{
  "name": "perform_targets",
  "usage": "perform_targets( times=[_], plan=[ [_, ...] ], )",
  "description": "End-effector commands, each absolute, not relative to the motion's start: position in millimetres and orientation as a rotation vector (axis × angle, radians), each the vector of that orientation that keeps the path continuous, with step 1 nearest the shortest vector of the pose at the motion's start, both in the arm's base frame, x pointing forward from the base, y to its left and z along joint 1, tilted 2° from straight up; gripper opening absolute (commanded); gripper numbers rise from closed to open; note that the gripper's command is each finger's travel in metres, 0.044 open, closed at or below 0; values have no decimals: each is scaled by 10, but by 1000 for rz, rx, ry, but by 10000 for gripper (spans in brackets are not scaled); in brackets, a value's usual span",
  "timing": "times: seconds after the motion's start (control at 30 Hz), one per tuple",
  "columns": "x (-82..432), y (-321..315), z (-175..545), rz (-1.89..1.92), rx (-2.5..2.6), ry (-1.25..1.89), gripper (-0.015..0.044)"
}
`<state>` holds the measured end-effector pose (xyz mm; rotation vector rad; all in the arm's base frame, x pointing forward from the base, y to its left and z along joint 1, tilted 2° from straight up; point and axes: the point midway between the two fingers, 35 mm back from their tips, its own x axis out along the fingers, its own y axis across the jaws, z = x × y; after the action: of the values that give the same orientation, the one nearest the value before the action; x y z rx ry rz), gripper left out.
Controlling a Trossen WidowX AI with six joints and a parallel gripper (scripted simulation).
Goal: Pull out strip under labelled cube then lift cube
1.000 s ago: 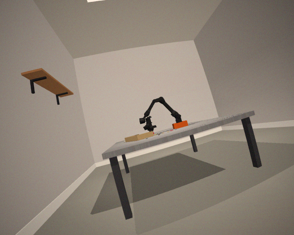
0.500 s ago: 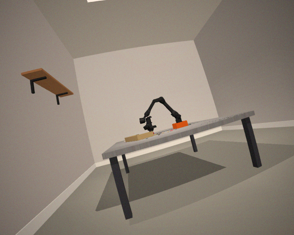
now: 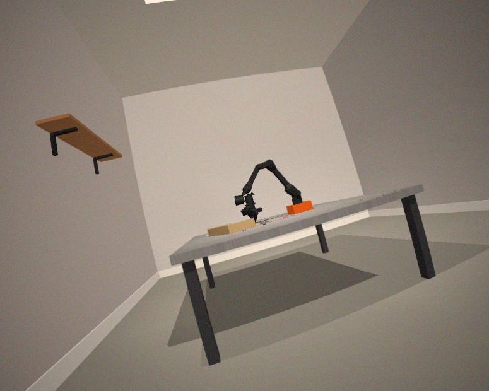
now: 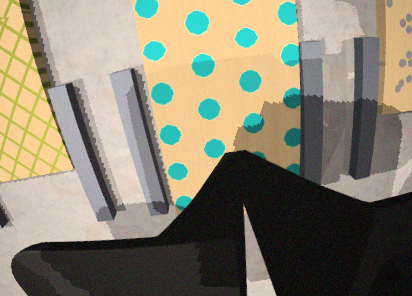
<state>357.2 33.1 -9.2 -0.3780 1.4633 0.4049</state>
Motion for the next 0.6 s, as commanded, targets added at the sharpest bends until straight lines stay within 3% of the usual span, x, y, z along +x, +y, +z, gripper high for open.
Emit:
perform_targets(
  times=[0.0, 0.57],
  plan=[
    [3471, 283, -143, 409, -378, 1481, 0],
    [3249, 152, -170, 409, -379, 1483, 0]
  ],
)
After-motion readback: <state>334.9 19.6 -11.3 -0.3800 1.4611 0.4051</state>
